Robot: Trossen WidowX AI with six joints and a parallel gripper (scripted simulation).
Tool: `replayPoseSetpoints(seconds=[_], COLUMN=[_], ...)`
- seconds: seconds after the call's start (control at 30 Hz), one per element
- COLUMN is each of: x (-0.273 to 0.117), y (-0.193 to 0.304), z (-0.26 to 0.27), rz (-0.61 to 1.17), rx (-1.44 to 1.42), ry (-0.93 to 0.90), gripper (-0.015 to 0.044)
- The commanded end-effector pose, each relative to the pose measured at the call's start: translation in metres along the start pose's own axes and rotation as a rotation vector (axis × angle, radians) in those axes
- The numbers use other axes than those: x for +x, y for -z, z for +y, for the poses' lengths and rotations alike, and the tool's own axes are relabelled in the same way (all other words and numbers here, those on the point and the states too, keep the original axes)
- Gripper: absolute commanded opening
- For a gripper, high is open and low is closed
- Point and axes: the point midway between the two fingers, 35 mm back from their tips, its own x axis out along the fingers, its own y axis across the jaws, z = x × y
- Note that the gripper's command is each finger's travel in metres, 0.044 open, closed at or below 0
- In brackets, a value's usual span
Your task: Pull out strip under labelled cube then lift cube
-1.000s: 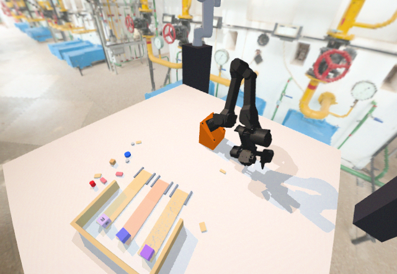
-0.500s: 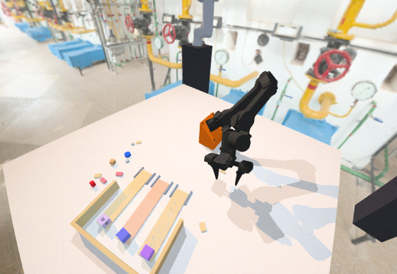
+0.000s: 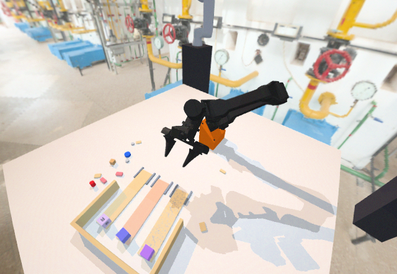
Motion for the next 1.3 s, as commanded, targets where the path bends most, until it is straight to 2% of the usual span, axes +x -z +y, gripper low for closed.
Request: replayPoseSetpoints(seconds=[0.0,0.5,0.67,1.0,1.27], x=[-0.016,-0.017,-0.002,0.051,0.086], y=[-0.022,-0.024,-0.029,-0.035,-0.019], z=[-0.035,-0.037,-0.052,-0.098,-0.127], rz=[-0.076,-0.080,-0.017,0.328,0.632], rx=[-0.048,-0.050,-0.081,-0.146,-0.180], ry=[0.049,0.053,0.105,0.151,0.096], gripper=[0.0400,0.0400,0.0269,0.0006,0.0000])
